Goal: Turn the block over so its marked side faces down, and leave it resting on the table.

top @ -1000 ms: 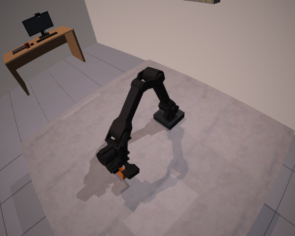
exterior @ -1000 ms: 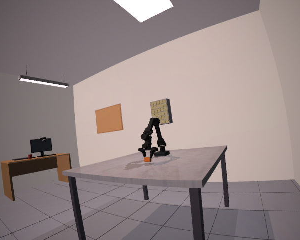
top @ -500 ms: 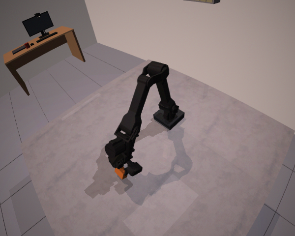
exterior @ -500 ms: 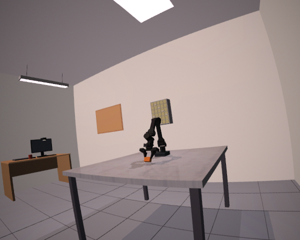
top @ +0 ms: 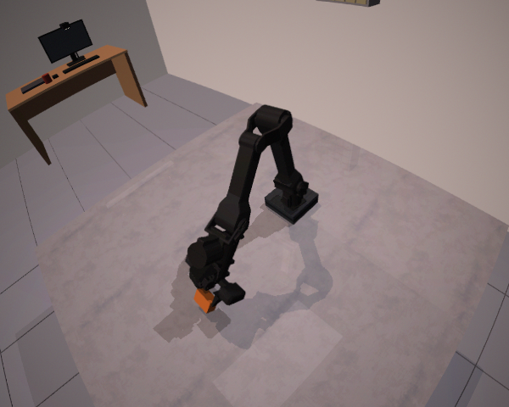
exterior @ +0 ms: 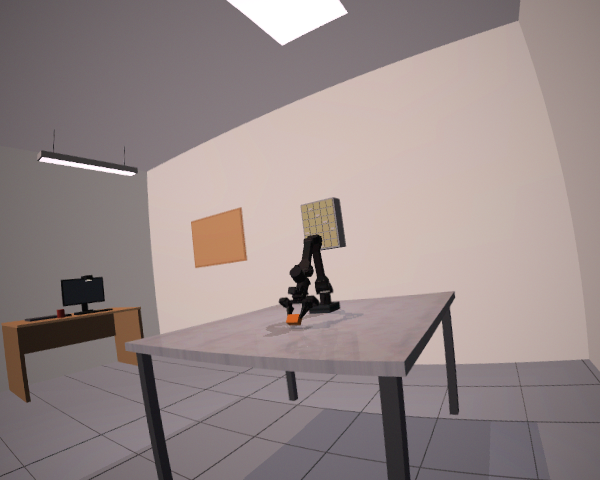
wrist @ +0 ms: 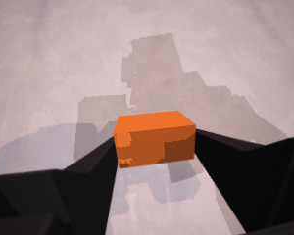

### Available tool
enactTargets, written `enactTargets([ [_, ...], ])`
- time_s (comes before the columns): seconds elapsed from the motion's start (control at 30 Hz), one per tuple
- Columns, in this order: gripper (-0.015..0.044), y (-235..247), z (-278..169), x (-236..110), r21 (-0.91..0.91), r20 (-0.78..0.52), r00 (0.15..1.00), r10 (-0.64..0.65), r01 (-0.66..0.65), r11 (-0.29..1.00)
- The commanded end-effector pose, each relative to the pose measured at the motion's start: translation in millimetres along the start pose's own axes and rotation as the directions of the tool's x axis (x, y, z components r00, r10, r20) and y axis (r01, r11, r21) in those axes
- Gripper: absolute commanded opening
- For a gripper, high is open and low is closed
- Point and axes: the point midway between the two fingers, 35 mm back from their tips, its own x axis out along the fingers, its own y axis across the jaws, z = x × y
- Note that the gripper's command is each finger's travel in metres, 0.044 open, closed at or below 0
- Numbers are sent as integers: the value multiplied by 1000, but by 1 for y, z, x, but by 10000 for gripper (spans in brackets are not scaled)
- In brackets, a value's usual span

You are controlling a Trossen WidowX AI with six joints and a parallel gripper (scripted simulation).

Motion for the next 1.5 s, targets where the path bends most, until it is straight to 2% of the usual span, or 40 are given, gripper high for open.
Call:
enactTargets([
  [0.0, 0, 0, -7, 12, -9, 49, 999, -4, 5, 1000],
  [0.47, 0, 1, -17, 27, -11, 256, 967, -3, 6, 1000],
  [0.93, 0, -2, -28, 16, -2, 448, 894, -4, 6, 1000],
  [1.47, 0, -2, -27, 12, -2, 483, 876, -4, 6, 1000],
])
